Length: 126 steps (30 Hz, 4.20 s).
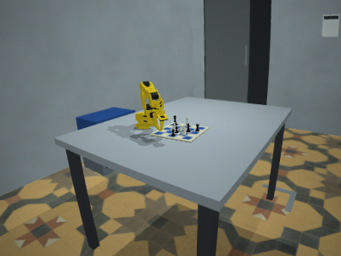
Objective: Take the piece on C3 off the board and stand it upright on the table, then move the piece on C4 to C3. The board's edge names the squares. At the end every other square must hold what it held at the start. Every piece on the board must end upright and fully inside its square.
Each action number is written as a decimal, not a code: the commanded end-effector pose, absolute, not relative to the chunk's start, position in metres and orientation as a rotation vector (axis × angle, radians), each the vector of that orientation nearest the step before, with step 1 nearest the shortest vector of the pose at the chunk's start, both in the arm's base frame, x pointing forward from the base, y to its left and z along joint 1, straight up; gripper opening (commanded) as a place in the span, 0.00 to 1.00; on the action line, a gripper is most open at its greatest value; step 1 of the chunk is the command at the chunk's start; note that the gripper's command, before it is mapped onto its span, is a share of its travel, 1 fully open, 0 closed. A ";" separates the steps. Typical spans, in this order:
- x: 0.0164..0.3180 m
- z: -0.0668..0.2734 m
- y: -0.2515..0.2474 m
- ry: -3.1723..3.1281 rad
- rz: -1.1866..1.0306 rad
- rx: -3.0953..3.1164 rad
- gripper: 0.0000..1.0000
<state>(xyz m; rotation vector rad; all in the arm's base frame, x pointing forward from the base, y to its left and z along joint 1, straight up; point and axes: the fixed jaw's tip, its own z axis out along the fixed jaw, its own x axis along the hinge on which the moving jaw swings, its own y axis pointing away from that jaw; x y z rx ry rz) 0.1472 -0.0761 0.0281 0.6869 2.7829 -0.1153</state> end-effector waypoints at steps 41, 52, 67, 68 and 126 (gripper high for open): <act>0.144 0.095 -0.076 2.786 -0.116 0.691 0.00; 0.144 0.096 -0.075 2.790 -0.117 0.677 0.00; 0.147 0.096 -0.070 2.859 -0.130 0.425 0.01; 0.148 0.096 -0.070 2.867 -0.131 0.388 0.01; 0.186 0.087 0.000 1.497 -0.071 -2.731 0.08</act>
